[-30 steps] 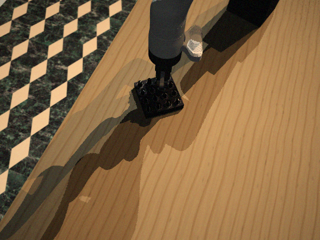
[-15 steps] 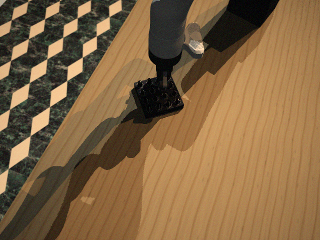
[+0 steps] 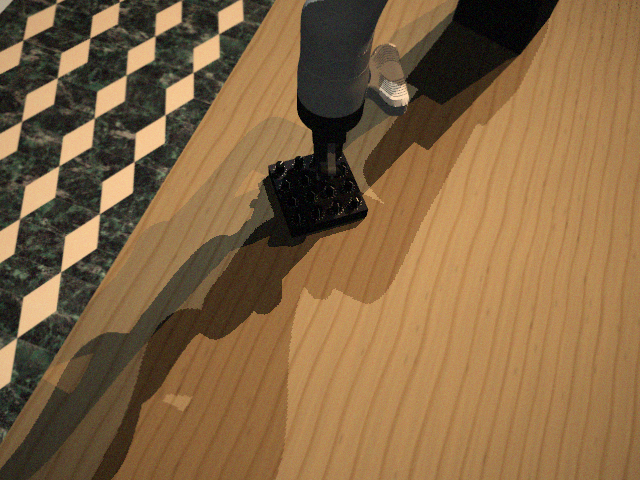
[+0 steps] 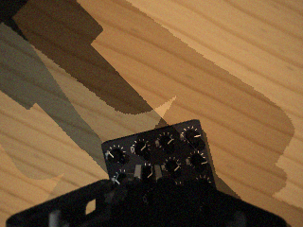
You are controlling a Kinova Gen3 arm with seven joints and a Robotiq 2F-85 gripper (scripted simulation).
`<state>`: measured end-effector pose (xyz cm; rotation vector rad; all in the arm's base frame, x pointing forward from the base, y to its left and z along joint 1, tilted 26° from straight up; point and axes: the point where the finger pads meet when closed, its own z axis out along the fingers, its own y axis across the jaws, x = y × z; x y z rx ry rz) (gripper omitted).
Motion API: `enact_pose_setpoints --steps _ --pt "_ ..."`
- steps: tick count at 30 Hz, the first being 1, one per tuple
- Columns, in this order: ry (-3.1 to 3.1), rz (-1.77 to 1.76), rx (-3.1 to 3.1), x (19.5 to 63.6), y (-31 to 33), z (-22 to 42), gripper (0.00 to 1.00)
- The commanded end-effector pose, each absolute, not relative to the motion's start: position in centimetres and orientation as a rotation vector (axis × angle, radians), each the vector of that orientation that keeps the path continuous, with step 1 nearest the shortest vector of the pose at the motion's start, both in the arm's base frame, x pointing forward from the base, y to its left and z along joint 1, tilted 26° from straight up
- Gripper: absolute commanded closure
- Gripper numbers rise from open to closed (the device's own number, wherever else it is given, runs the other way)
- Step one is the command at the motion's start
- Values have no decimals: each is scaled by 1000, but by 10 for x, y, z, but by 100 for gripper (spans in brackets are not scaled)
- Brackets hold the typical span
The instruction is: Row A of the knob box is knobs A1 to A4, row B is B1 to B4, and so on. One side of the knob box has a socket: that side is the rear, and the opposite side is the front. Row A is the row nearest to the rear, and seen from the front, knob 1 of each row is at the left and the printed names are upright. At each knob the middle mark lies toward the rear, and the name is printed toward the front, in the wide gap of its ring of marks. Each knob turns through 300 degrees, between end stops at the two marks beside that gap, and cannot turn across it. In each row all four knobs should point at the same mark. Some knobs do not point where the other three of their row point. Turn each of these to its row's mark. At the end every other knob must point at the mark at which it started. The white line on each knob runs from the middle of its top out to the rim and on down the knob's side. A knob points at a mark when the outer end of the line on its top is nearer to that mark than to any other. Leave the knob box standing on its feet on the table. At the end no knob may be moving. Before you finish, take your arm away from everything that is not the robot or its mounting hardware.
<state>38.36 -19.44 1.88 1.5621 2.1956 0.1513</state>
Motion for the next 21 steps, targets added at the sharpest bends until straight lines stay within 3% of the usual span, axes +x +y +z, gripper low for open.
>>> enact_pose_setpoints --steps 1,9,10,21 --pt "2200 149 1548 385 -196 19 92" --pt "2200 149 1548 385 -196 19 92" --pt "2200 149 1548 385 -196 19 81" --pt "2200 149 1548 385 -196 19 81"
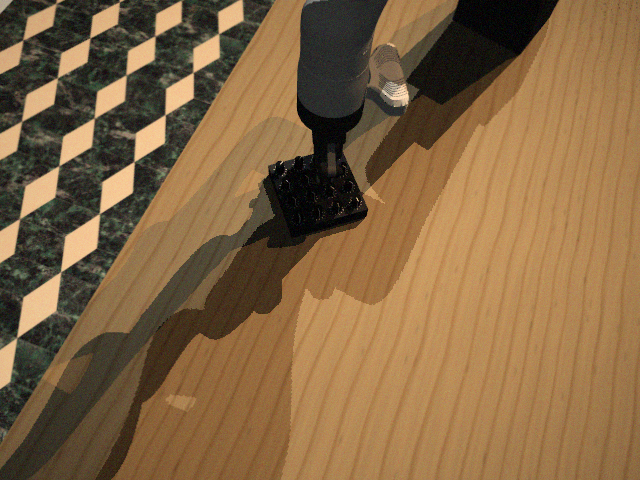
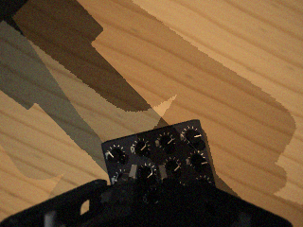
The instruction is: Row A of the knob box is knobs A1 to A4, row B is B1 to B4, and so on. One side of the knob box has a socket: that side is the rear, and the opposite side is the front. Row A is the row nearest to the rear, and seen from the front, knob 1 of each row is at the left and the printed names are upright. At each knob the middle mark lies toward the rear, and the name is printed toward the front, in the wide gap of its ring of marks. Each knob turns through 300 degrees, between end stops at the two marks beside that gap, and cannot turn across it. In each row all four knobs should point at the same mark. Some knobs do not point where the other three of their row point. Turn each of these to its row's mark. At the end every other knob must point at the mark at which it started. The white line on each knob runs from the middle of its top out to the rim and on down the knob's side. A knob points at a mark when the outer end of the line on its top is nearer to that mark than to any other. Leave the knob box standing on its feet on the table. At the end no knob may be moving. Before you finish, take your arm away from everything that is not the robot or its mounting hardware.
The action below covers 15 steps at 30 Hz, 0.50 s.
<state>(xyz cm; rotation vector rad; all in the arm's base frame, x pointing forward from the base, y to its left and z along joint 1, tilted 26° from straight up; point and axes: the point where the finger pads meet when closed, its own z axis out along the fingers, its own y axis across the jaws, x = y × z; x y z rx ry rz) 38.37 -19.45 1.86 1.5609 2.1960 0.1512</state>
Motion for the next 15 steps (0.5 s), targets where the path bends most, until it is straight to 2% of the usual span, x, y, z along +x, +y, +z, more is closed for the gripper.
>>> enact_pose_setpoints --steps 1,15 --pt "2200 149 1548 385 -196 19 81" --pt "2200 149 1548 384 -195 22 81"
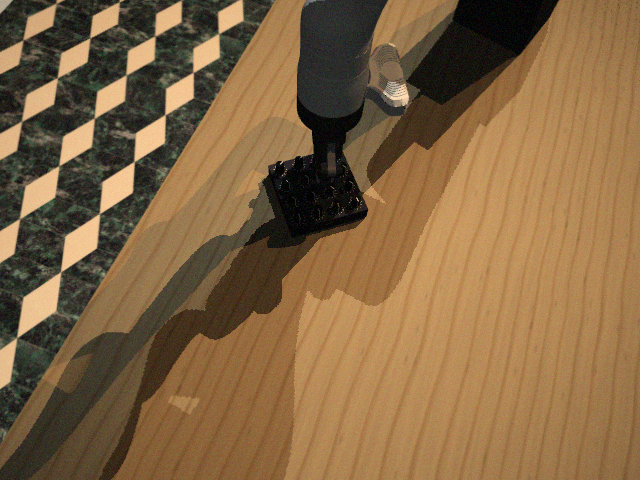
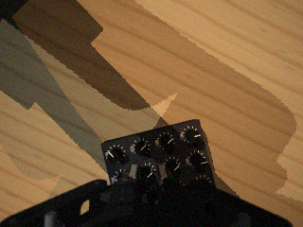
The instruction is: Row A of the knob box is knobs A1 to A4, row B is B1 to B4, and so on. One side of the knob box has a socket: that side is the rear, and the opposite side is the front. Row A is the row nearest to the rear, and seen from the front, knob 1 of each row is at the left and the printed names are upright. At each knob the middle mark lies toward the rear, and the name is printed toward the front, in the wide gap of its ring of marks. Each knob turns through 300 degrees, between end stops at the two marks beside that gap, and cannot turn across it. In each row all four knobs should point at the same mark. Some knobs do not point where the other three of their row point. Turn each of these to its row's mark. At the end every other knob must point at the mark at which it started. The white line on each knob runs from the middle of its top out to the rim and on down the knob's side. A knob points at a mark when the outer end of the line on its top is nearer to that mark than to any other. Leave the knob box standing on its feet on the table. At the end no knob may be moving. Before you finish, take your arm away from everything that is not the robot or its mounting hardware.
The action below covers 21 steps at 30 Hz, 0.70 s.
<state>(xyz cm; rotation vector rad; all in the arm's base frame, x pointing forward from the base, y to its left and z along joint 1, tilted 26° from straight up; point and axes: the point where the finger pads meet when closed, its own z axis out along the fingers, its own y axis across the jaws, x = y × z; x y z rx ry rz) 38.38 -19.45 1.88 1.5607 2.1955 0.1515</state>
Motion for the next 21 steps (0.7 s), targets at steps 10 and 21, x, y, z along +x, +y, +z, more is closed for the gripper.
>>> enact_pose_setpoints --steps 10,21 --pt "2199 150 1548 373 -191 44 81" --pt "2199 150 1549 369 -189 53 81"
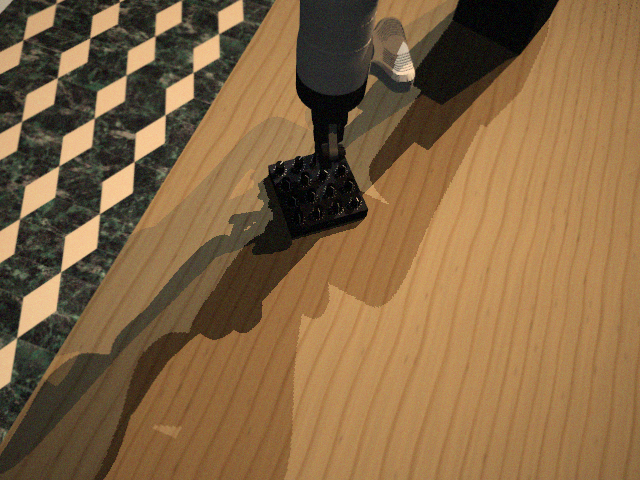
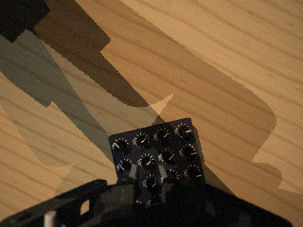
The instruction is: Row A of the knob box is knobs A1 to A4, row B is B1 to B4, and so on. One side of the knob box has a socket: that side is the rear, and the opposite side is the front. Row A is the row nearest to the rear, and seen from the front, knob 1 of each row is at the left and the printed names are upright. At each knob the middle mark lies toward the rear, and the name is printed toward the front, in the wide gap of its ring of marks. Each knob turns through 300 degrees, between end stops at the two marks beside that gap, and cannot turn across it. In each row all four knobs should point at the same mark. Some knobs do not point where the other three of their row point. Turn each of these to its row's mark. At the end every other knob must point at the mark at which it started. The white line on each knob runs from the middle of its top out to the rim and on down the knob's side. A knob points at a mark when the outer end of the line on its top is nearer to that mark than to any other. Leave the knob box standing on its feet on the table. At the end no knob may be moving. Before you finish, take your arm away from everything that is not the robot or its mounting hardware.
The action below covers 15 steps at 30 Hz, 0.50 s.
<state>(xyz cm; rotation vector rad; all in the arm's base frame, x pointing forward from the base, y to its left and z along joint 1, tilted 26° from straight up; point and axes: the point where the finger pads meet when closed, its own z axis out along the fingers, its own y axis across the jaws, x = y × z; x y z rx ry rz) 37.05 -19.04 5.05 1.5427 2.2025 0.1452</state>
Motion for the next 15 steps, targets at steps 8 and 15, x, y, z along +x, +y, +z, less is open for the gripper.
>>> enact_pose_setpoints --steps 8,15 --pt "2199 150 1549 369 -189 53 81" --pt "2199 150 1549 369 -189 54 0"
